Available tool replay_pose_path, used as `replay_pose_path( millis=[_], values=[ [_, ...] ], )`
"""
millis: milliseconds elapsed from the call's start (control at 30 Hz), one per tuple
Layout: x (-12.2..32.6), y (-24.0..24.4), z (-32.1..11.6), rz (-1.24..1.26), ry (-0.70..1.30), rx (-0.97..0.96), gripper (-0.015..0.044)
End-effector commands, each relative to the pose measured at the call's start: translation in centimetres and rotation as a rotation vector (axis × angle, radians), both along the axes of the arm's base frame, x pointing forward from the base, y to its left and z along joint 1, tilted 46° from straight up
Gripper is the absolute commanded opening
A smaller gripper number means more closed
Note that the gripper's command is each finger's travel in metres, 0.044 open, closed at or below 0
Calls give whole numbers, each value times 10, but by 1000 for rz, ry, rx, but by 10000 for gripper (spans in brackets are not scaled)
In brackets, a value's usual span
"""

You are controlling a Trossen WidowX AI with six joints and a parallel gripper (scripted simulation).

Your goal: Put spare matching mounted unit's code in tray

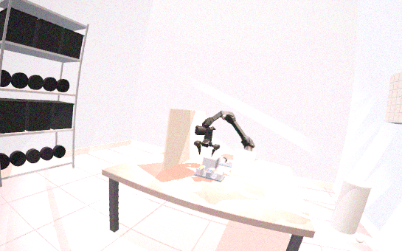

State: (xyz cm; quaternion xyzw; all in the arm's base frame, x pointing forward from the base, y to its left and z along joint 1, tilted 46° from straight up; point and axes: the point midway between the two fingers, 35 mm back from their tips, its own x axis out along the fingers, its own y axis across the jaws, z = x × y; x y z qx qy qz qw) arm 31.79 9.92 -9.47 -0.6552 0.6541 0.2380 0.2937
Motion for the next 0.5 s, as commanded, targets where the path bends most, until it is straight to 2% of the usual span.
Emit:
replay_pose_path(
  millis=[0, 33, 200, 467],
  values=[
    [0, 2, -3, 32, 28, 7, 440],
    [0, 2, -3, 32, 28, 7, 440],
    [9, -22, -23, 32, 27, 6, 309],
    [12, -27, -30, 32, 27, 5, 300]
  ],
)
